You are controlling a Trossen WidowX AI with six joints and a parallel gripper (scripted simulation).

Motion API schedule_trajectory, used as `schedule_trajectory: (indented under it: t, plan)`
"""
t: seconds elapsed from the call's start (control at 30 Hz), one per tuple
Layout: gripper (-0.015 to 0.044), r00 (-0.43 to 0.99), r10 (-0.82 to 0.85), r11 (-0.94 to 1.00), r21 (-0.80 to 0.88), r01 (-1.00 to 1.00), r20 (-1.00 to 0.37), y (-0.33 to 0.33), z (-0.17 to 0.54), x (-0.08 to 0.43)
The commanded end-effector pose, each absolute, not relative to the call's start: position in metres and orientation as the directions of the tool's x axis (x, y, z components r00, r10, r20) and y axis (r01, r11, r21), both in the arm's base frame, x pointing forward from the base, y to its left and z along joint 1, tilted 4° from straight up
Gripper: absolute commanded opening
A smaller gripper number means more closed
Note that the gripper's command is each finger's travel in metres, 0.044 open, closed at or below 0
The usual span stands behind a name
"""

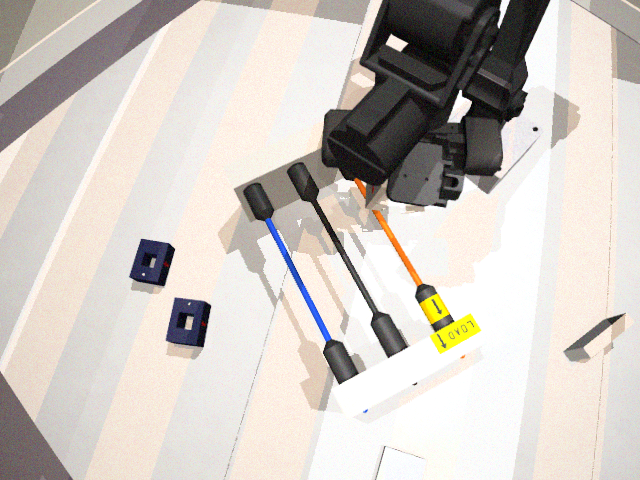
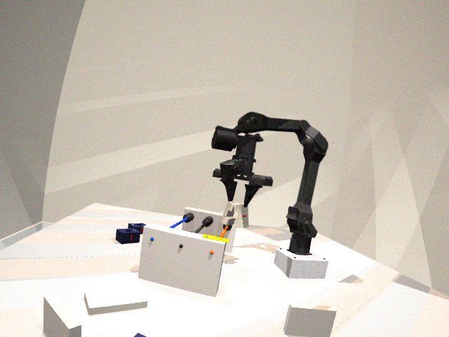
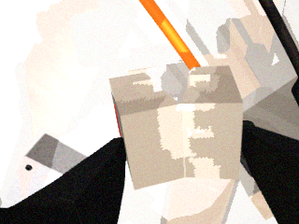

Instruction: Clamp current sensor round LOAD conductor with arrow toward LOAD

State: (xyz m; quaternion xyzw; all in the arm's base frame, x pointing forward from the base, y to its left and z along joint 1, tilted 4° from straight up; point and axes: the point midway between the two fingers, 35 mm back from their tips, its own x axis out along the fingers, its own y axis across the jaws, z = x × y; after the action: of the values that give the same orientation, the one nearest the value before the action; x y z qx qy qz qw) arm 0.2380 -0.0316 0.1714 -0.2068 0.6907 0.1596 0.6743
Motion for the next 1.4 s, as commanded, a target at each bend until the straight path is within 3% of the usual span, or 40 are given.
schedule_trajectory:
  t: [0.0,0.43,1.37]
  plan:
    - [0.0000,0.006,-0.070,0.780,-0.059,-0.623,-0.998,-0.035,0.173,0.245]
    - [0.0000,0.007,-0.071,0.481,-0.040,-0.876,-0.997,-0.044,0.170,0.260]
    - [0.0000,0.007,-0.071,0.477,-0.040,-0.878,-0.997,-0.047,0.133,0.261]
